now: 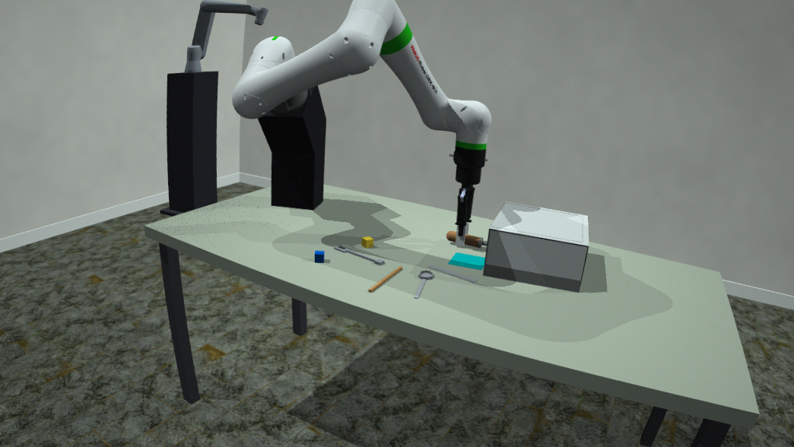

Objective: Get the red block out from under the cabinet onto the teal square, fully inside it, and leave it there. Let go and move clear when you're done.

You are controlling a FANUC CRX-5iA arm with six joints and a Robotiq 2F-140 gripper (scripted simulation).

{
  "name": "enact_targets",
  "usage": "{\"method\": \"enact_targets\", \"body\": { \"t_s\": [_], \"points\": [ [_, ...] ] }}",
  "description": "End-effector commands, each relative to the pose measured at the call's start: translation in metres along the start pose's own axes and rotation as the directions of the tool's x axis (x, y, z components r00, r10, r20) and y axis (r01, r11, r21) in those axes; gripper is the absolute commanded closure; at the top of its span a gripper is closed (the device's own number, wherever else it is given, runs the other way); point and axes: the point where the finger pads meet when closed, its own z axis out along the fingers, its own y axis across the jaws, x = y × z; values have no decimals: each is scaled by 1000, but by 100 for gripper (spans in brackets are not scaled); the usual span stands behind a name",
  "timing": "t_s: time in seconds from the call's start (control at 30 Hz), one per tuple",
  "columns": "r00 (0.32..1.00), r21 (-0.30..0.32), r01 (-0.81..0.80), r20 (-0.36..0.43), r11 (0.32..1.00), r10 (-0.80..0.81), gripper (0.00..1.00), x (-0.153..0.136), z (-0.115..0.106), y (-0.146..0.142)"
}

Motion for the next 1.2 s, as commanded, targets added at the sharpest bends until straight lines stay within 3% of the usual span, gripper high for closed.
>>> {"method": "enact_targets", "body": {
  "t_s": [0.0, 0.67, 1.17],
  "points": [
    [1000, 0, 0, 0, 1000, 0, 100, 0, 0, 10],
    [1000, 0, 0, 0, 1000, 0, 100, 0, 0, 58],
    [1000, 0, 0, 0, 1000, 0, 100, 0, 0, 65]
  ]
}}
